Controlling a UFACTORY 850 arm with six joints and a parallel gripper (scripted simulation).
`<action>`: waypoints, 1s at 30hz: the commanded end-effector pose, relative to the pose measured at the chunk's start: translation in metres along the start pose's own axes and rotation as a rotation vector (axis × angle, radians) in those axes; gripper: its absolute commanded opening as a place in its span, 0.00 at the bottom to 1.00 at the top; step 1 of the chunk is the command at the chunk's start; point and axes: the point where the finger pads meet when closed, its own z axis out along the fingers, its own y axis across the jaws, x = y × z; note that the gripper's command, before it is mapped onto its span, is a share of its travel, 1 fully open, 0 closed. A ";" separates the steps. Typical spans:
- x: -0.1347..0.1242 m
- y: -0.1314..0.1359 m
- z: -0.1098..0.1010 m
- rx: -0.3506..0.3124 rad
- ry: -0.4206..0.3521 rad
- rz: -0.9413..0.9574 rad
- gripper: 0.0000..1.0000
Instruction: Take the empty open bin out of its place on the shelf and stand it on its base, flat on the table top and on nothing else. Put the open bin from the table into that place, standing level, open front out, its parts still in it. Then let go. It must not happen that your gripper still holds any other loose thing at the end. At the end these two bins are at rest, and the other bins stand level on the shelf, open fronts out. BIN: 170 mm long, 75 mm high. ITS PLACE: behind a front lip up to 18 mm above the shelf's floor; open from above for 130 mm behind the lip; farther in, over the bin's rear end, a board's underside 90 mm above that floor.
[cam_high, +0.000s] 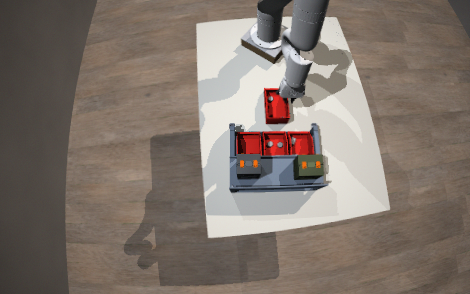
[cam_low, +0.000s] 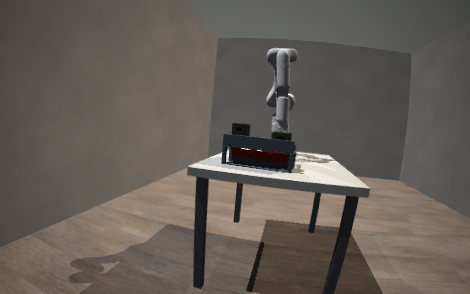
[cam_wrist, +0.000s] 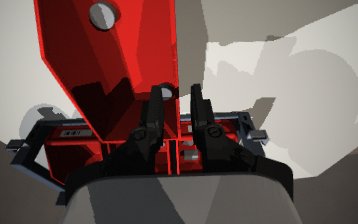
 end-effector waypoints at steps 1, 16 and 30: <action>-0.001 0.000 -0.009 0.008 0.037 -0.001 0.26; -0.002 0.000 -0.036 0.008 0.037 -0.001 0.26; -0.003 0.001 -0.058 0.008 0.037 -0.001 0.26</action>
